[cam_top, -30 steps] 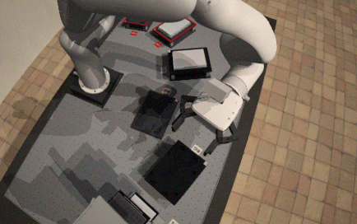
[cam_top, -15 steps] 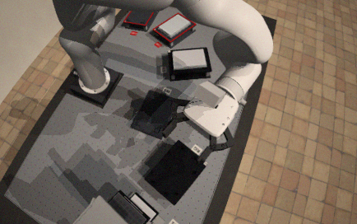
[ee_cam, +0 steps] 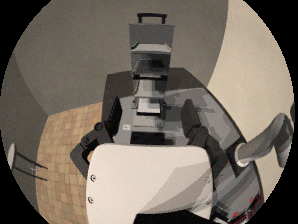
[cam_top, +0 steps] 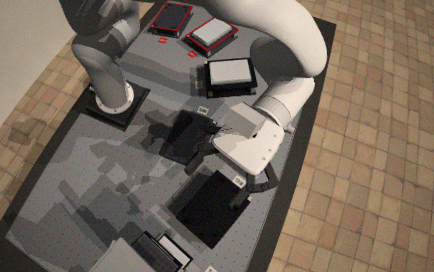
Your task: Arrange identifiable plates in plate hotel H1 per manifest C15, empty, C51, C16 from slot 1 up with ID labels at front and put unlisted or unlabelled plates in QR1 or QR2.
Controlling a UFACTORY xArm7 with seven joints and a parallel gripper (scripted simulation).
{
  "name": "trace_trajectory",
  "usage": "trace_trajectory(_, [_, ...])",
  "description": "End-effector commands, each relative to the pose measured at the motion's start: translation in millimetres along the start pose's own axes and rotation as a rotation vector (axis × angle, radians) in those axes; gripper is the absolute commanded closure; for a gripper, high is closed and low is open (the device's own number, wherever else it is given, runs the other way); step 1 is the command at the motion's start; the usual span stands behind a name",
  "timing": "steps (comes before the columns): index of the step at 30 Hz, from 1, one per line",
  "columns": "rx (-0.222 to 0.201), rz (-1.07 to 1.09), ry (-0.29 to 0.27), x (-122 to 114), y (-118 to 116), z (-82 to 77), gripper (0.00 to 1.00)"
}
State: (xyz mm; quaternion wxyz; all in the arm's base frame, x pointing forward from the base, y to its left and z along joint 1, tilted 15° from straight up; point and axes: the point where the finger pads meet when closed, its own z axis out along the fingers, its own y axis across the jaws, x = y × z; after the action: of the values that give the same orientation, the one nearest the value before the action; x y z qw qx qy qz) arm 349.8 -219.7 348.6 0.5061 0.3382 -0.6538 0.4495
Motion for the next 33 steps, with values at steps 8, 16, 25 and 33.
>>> trace_trajectory(8, [0.000, 0.004, -0.001, 17, 0, 20.7, 0.00])
trace_trajectory(16, [0.000, 0.004, -0.001, 28, 1, 35.6, 0.00])
trace_trajectory(25, [0.000, 0.004, -0.001, 41, 1, 52.7, 0.00])
trace_trajectory(33, [0.000, 0.004, -0.001, 52, 2, 67.6, 0.00])
